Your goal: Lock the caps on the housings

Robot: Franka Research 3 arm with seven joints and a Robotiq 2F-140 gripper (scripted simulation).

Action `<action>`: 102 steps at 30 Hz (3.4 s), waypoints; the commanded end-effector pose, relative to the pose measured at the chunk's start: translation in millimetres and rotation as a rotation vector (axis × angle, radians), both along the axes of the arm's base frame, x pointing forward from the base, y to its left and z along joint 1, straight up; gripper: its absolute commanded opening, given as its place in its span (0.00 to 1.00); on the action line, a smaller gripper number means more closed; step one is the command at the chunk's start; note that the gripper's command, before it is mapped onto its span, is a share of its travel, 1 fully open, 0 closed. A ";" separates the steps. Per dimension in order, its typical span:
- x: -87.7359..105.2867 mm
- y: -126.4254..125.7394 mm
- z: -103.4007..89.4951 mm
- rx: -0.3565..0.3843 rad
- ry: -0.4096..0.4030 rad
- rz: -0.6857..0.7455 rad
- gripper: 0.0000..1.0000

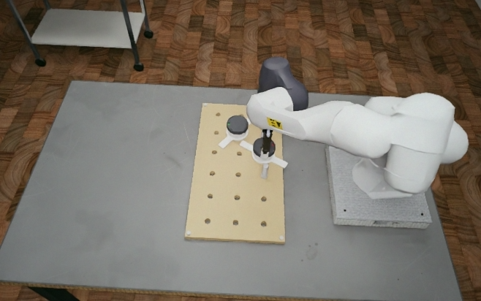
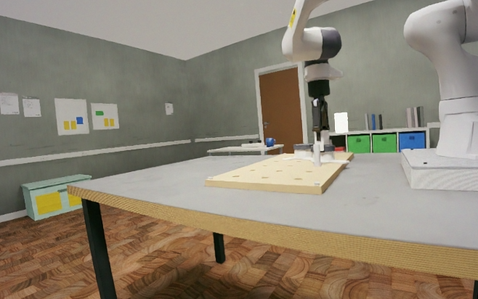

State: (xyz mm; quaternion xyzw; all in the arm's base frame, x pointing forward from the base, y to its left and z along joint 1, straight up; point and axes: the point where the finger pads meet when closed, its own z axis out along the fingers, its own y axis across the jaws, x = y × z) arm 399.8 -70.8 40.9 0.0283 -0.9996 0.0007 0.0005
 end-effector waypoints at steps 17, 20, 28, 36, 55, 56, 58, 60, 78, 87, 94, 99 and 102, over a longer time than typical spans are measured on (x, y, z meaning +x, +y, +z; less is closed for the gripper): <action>-0.1 -0.2 -0.5 0.001 -0.001 0.003 0.10; -0.1 -0.2 -0.5 0.001 -0.001 0.003 0.10; -0.1 -0.2 -0.5 0.001 -0.001 0.003 0.10; -0.1 -0.2 -0.5 0.001 -0.001 0.003 0.10; -0.1 -0.2 -0.5 0.001 -0.001 0.003 0.10; -0.1 -0.2 -0.5 0.001 -0.001 0.003 0.10; -0.1 -0.2 -0.5 0.001 -0.001 0.003 0.10; -0.1 -0.2 -0.5 0.001 -0.001 0.003 0.10; -0.2 0.0 -0.4 0.001 -0.001 -0.240 0.10; -0.1 -0.1 -0.5 0.001 -0.001 -0.415 0.10; -0.1 -0.2 -0.5 0.001 -0.001 -0.430 0.10; -0.1 -0.1 -0.5 0.001 -0.001 -0.446 0.10; -0.2 -0.1 -0.5 0.001 -0.001 -0.483 0.10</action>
